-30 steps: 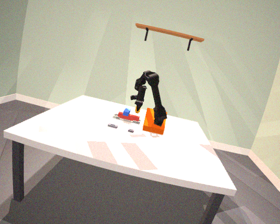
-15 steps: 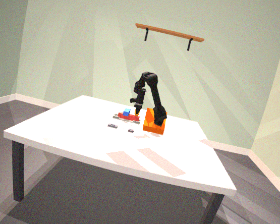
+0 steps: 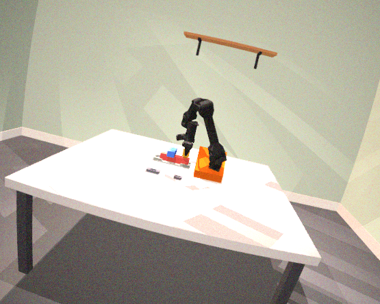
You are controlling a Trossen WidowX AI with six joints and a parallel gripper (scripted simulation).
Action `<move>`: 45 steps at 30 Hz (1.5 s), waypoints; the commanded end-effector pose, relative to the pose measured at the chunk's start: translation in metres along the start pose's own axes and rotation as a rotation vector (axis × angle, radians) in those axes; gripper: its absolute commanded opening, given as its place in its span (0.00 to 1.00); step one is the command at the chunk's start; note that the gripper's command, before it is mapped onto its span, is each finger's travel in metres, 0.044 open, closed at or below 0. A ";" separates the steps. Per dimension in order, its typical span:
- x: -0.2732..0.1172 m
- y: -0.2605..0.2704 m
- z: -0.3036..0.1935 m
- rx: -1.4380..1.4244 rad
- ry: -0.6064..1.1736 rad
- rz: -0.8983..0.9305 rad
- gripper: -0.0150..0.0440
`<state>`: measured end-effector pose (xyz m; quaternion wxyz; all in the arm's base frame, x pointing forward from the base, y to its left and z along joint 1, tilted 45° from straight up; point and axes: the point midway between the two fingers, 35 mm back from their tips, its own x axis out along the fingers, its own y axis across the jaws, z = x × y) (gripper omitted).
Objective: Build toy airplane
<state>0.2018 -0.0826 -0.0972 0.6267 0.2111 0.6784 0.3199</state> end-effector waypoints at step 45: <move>-0.089 -0.001 0.000 0.007 0.000 -0.001 0.69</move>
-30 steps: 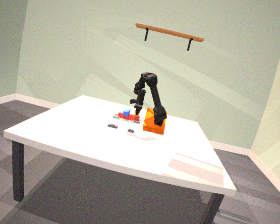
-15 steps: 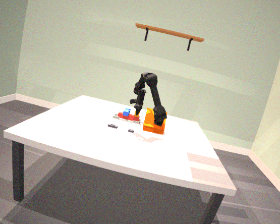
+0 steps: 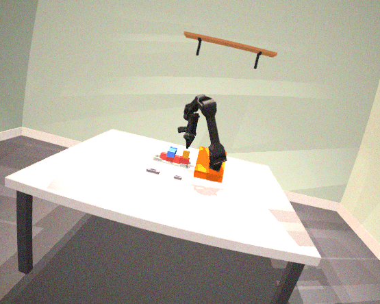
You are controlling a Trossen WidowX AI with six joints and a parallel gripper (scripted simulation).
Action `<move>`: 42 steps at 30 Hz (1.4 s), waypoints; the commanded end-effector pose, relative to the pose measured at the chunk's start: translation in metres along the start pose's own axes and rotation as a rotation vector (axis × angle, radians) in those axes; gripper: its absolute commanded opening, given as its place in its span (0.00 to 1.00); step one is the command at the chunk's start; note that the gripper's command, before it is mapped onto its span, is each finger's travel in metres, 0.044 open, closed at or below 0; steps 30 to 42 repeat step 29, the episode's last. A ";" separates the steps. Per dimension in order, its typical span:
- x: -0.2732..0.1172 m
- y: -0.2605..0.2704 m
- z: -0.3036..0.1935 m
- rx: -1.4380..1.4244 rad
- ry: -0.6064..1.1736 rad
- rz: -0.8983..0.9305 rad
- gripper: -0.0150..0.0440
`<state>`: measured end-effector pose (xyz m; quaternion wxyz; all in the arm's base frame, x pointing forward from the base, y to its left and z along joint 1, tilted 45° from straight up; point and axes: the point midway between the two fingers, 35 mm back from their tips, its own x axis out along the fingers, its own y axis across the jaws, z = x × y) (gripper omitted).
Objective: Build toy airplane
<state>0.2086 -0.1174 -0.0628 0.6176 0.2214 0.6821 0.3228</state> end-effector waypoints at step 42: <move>-0.042 0.000 0.001 -0.009 -0.012 -0.022 0.69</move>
